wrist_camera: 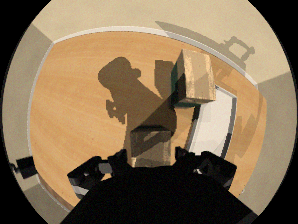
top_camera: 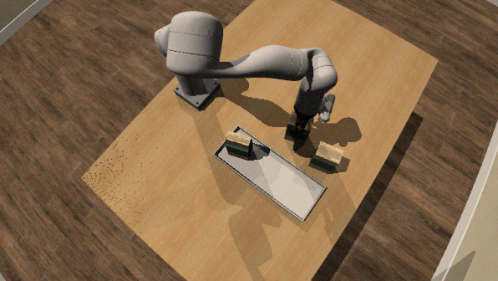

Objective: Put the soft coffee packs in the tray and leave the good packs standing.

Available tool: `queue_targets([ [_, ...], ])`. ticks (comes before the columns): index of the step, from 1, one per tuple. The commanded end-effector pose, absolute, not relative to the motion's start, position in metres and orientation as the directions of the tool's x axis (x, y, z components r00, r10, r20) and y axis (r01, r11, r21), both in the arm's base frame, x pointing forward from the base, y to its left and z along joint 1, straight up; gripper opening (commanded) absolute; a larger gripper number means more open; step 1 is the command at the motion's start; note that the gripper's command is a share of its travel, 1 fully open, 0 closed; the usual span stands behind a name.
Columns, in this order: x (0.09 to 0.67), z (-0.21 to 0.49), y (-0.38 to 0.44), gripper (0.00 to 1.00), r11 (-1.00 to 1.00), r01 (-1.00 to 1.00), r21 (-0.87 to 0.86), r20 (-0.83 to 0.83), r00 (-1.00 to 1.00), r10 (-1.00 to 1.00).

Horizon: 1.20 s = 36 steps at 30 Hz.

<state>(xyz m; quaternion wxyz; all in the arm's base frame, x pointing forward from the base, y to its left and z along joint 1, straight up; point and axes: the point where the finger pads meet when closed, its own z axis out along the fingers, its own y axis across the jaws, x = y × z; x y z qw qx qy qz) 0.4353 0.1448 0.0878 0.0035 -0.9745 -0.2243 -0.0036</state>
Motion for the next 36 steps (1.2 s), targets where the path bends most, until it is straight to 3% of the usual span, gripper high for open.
queue_targets([
  [1,0.437,0.090,0.145,0.85,-0.901,0.434,-0.004,0.014,0.901,0.434],
  [15,0.436,0.164,0.140,0.85,-0.903,0.429,0.002,0.004,0.903,0.429],
  [27,0.436,0.166,0.145,0.85,-0.900,0.435,-0.004,0.013,0.900,0.435],
  [36,0.487,0.169,0.143,0.85,-0.910,0.414,-0.008,0.009,0.910,0.414],
])
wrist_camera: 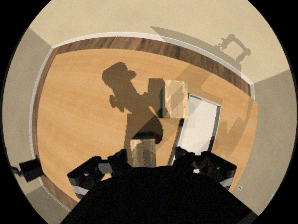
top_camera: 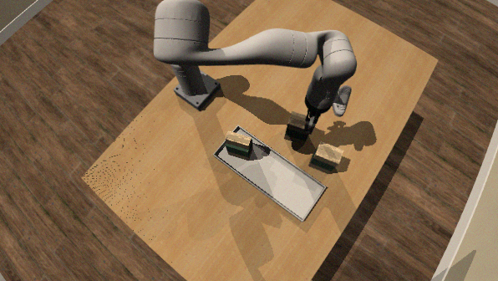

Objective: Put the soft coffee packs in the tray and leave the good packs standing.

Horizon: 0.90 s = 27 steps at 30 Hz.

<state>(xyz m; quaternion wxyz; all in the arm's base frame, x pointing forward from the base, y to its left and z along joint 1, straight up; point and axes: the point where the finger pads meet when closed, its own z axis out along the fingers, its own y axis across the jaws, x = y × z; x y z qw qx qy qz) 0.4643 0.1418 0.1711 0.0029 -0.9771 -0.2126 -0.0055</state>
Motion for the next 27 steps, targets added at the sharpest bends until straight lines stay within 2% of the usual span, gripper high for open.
queue_targets([
  [1,0.498,0.170,0.143,0.85,-0.912,0.409,-0.008,0.010,0.912,0.409],
  [12,0.569,0.166,0.129,0.85,-0.930,0.367,-0.004,0.002,0.930,0.367],
  [27,0.574,0.164,0.130,0.85,-0.930,0.368,-0.004,0.012,0.930,0.368],
])
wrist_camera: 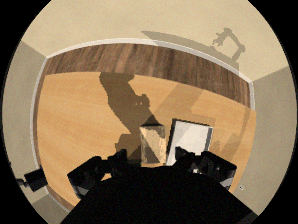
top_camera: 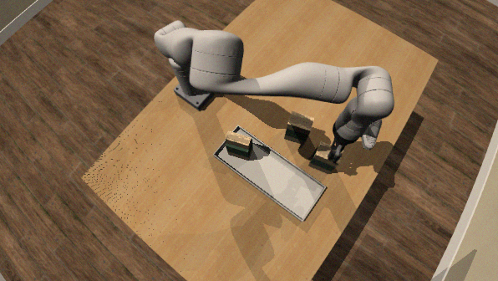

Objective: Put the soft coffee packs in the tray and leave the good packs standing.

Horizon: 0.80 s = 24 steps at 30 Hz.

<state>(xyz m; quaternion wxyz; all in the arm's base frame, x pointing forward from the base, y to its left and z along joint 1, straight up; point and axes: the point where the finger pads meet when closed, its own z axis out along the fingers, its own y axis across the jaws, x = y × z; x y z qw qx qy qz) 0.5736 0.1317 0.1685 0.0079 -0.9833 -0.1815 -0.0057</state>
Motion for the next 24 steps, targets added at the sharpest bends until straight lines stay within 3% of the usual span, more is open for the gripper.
queue_targets([
  [1,0.574,0.161,0.130,0.85,-0.930,0.368,-0.005,0.009,0.930,0.368],
  [10,0.575,0.126,0.129,0.85,-0.933,0.360,-0.003,0.009,0.933,0.360],
  [24,0.576,0.129,0.130,0.85,-0.933,0.360,-0.003,0.013,0.933,0.359],
])
